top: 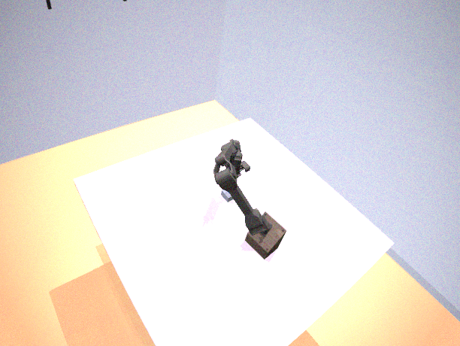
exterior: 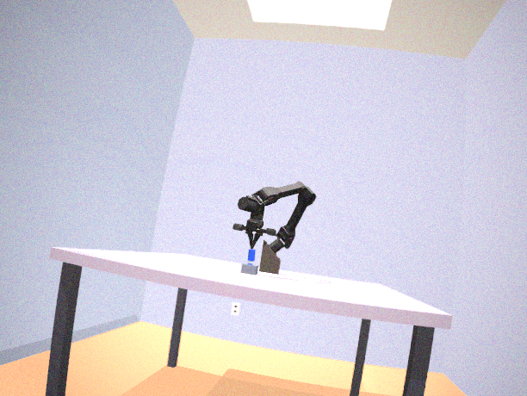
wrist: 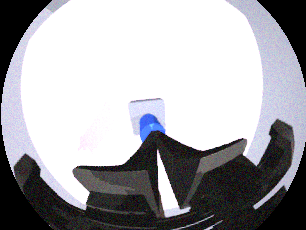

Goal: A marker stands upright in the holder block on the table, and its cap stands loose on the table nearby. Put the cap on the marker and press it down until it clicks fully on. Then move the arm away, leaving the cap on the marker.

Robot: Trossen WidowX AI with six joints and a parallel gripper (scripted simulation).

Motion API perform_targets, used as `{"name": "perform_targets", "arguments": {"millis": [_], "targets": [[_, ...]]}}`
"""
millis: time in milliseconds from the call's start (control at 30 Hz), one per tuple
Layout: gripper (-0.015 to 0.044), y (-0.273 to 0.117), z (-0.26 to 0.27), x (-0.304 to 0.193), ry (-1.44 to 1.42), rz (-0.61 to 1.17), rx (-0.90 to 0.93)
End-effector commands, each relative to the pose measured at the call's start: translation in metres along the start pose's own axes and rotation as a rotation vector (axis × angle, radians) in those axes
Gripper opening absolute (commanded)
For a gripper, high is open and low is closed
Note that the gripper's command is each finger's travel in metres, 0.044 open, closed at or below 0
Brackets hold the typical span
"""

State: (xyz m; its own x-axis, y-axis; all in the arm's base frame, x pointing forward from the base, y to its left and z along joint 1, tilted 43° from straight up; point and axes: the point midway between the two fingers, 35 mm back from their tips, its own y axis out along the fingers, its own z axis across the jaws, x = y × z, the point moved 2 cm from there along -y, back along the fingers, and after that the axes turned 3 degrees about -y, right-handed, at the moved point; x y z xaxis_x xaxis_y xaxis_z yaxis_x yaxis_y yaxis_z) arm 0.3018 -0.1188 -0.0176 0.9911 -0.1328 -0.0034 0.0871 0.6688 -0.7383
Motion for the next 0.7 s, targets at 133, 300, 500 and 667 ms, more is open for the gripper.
{"name": "perform_targets", "arguments": {"millis": [133, 300, 500, 667], "targets": [[0.0, 0.0, 0.0, 0.0, 0.0, 0.0, 0.0], [0.0, -0.037, -0.002, 0.003, 0.002, -0.001, -0.004], [0.0, -0.09, -0.001, 0.0, 0.002, 0.001, -0.003], [0.0105, -0.09, -0.001, 0.0, 0.002, 0.001, -0.003]]}}
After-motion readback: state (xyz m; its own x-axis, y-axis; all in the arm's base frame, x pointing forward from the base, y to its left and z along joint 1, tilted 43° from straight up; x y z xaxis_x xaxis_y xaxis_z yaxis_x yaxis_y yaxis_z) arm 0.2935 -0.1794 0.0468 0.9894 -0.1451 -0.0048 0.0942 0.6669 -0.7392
